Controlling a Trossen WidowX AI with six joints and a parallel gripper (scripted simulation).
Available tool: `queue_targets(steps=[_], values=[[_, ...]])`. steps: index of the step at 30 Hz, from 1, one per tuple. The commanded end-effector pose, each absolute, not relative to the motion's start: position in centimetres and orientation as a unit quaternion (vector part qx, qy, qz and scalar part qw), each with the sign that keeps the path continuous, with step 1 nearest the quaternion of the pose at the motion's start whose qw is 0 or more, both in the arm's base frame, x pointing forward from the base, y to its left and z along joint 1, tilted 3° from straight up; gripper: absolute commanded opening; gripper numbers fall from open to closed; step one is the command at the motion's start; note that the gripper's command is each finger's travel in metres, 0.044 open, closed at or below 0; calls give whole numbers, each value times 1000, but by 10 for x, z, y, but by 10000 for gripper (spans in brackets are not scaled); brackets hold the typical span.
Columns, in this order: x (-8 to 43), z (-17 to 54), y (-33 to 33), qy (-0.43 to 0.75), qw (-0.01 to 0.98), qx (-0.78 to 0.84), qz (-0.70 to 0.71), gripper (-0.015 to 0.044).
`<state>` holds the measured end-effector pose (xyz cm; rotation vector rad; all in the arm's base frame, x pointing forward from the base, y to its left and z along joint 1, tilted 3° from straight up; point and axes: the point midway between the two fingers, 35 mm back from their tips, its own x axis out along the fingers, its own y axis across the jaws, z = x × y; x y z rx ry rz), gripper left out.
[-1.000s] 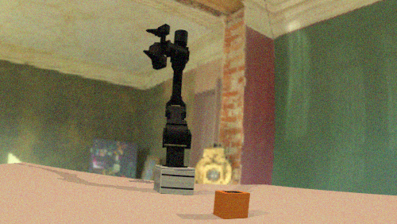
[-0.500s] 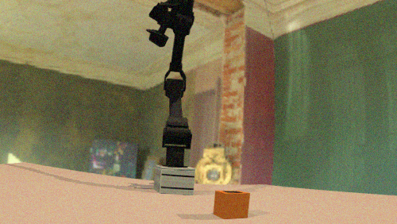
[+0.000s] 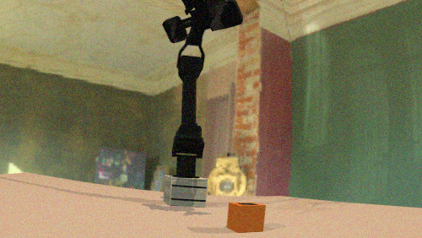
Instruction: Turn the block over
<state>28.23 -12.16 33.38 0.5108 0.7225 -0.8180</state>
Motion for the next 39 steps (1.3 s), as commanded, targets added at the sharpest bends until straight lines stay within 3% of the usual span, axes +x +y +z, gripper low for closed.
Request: queue_targets(steps=[1, 13, 39], values=[[324, 277, -110, 445, 815, 183, -322, 440], [386, 89, -54, 681, 727, 44, -80, 440], [388, 29, -49, 686, 723, 41, -72, 440]])
